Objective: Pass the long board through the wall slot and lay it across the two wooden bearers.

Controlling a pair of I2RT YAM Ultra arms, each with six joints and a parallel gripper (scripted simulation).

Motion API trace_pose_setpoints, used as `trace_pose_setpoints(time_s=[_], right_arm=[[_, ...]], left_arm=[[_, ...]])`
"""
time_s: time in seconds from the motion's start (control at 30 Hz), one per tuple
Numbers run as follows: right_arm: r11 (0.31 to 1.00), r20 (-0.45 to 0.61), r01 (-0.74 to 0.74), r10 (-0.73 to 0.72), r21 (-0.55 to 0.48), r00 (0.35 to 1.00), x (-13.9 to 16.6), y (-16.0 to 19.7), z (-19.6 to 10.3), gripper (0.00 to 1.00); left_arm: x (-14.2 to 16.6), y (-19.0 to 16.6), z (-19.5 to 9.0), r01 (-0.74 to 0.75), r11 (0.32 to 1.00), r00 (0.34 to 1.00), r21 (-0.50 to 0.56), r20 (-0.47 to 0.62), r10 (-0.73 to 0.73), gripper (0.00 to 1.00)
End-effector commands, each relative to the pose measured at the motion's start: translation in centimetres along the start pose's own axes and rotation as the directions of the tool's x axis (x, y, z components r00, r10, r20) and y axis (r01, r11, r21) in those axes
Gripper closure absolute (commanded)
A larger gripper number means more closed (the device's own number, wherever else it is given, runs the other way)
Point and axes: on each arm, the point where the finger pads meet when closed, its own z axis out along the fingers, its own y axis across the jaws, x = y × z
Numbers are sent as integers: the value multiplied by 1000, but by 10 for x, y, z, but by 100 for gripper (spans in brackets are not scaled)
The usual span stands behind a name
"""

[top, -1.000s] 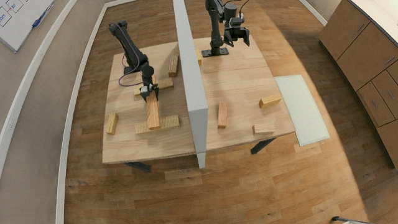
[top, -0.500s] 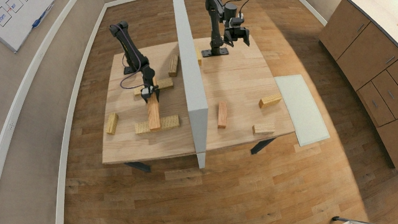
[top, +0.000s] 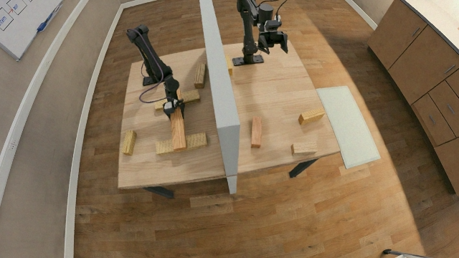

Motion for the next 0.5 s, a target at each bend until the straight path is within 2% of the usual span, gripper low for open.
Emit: trace_pose_setpoints(time_s=[0.0,0.03,0.13,0.17,0.33,0.4,0.47], right_arm=[[999,95,-50,51,-14,994,-29,1,-4,100],[999,57,-34,34,-3,998,-13,0,3,100],[999,87,-34,35,-15,996,-24,4,-1,100],[998,130,-37,44,-51,991,-39,15,-11,22],[999,106,-29,33,-40,994,-32,16,-2,22],[1000,51,-12,13,-15,999,-4,5,2,22],[999,83,-24,26,-28,996,-20,10,-1,22]], left_arm=[[-30,-2,-4,5,1000,998,8,66,-6,22],[-30,-2,-4,5,1000,998,8,66,-6,22],[-30,-2,-4,5,1000,998,8,66,-6,22],[-30,-2,-4,5,1000,998,8,66,-6,22],[-30,-2,-4,5,1000,998,8,66,-6,22],[-30,-2,-4,5,1000,998,8,66,-6,22],[-30,-2,-4,5,1000,998,8,66,-6,22]])
